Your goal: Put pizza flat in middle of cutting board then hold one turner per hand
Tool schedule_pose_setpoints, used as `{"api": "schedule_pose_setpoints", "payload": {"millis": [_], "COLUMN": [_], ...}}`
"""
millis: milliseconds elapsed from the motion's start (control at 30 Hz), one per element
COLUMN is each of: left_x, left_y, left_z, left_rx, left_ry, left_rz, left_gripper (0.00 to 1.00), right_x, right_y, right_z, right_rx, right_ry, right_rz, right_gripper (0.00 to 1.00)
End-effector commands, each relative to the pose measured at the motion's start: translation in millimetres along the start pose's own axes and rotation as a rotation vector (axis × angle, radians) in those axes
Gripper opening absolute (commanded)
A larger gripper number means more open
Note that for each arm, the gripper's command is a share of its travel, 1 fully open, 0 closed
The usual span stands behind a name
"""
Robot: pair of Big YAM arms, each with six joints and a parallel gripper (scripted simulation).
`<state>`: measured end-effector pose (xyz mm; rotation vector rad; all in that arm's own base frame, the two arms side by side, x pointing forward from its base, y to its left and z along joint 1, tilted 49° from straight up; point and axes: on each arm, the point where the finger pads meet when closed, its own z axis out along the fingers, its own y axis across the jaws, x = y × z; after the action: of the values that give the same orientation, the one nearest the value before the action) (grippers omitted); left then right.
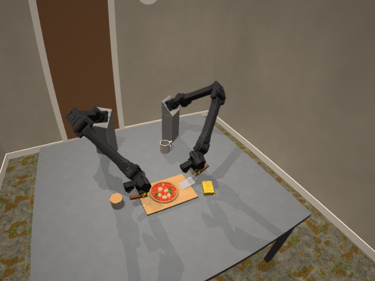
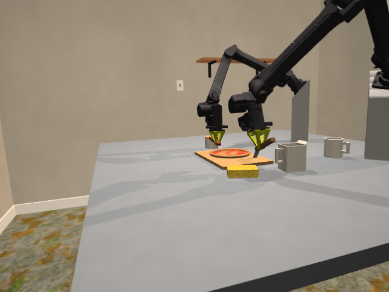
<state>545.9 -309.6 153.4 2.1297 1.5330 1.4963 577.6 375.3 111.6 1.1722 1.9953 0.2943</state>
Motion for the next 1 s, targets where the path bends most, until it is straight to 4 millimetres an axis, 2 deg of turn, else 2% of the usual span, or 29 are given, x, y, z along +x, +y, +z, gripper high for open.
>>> {"api": "schedule_pose_setpoints", "payload": {"millis": [0,67,133,167,200,267,333,467,600,733,767,800,867,933,967], "left_x": [7,-2,-2,13,19,24,24,6,2,3,-1,-1,-2,-5,-6], "left_y": [6,3,3,8,9,24,25,7,5,8,1,3,3,2,1], "left_z": [-4,-12,-12,-8,-5,-10,-10,-6,-7,-8,-8,-9,-10,-11,-11], "left_rx": [-0.016,-0.024,-0.024,-0.022,-0.02,-0.028,-0.031,-0.018,-0.02,-0.022,-0.019,-0.019,-0.014,-0.018,-0.018], "left_ry": [-0.007,-0.018,-0.018,-0.009,-0.004,-0.003,-0.004,-0.008,-0.011,-0.011,-0.012,-0.013,-0.015,-0.017,-0.018], "left_rz": [-0.009,0.005,0.005,-0.005,-0.014,-0.032,-0.037,-0.011,-0.015,-0.014,-0.011,-0.009,0.025,0.002,0.003], "left_gripper": [0.06,0.06,0.06,0.06,0.06,0.06,0.06,0.06,0.06,0.06,0.06,0.06,0.06,0.06,0.06], "right_x": [15,15,15,15,15,14,22,32,37,25,37,18,2,5,13], "right_y": [9,10,10,10,10,10,10,9,7,7,8,12,23,24,25], "right_z": [-16,-16,-16,-16,-17,-17,-18,-33,-42,-40,-52,-44,-54,-56,-64], "right_rx": [-0.025,-0.025,-0.025,-0.025,-0.026,-0.026,-0.02,-0.021,-0.022,-0.014,-0.024,-0.016,-0.031,-0.034,-0.045], "right_ry": [0.022,0.022,0.022,0.022,0.022,0.023,-0.017,-0.107,-0.196,-0.25,-0.262,-0.266,-0.268,-0.265,-0.253], "right_rz": [-0.016,-0.016,-0.016,-0.016,-0.015,-0.015,0.011,0.019,0.017,0.02,0.022,0.015,0.039,0.038,0.029], "right_gripper": [0.06,0.06,0.06,0.06,0.06,0.06,0.06,0.06,0.06,0.06,0.06,0.06,0.06,0.06,0.06]}}
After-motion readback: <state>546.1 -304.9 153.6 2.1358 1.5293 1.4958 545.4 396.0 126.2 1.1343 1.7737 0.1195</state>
